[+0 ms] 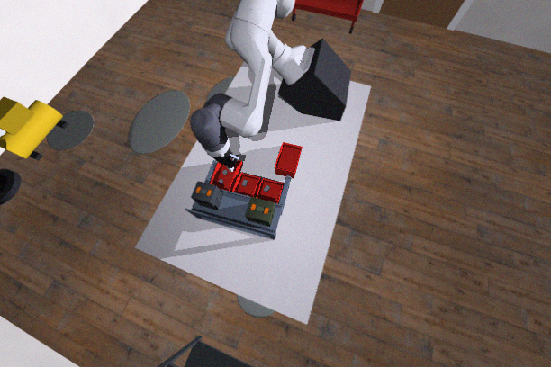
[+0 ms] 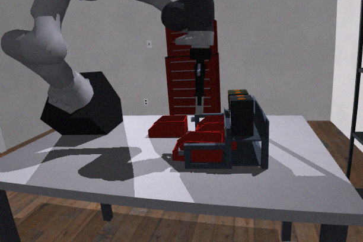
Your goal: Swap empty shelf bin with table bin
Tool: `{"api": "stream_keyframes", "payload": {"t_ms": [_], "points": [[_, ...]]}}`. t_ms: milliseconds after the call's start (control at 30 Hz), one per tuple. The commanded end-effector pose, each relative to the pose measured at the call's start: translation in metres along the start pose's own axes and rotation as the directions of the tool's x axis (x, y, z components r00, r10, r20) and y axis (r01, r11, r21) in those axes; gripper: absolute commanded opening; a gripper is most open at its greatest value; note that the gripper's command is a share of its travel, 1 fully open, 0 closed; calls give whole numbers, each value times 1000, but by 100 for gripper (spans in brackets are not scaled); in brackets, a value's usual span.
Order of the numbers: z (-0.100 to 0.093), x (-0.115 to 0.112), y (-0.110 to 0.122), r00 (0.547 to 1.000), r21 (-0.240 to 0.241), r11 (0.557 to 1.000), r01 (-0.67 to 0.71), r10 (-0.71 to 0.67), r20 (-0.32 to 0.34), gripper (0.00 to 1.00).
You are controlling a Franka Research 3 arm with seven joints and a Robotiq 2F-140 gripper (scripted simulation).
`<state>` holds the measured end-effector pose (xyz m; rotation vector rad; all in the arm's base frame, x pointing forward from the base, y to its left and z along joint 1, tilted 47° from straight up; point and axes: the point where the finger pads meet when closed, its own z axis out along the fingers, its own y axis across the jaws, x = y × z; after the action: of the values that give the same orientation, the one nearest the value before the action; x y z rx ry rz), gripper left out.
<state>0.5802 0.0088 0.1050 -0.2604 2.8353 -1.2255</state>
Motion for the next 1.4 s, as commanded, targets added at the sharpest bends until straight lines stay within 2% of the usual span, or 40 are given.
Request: {"api": "stream_keyframes", "payload": {"t_ms": [0, 33, 67, 133, 300, 400, 533, 600, 633, 1100, 1167, 1200, 1367], "points": [[2, 5, 0, 998, 1, 998, -64, 64, -2, 0], [2, 5, 0, 998, 1, 998, -64, 64, -2, 0], [6, 13, 0, 989, 0, 989, -146, 146, -4, 0], [16, 36, -4, 945, -1, 945, -328, 328, -6, 0], [34, 100, -37, 869, 1, 869, -495, 495, -21, 0], [35, 117, -52, 799, 0, 800, -601, 600, -33, 0], [35, 118, -53, 691, -12, 691, -722, 722, -28, 0], [35, 118, -53, 691, -12, 691, -722, 722, -28, 0], [35, 118, -53, 624, -23, 624, -781, 781, -20, 0], [35, 118, -53, 240, -74, 240, -968, 971, 8, 0], [35, 118, -53, 240, -74, 240, -968, 971, 8, 0], [35, 118, -53, 167, -77, 167, -983, 986, 7, 0], [35, 118, -53, 32, -76, 32, -997, 999, 2, 0]]}}
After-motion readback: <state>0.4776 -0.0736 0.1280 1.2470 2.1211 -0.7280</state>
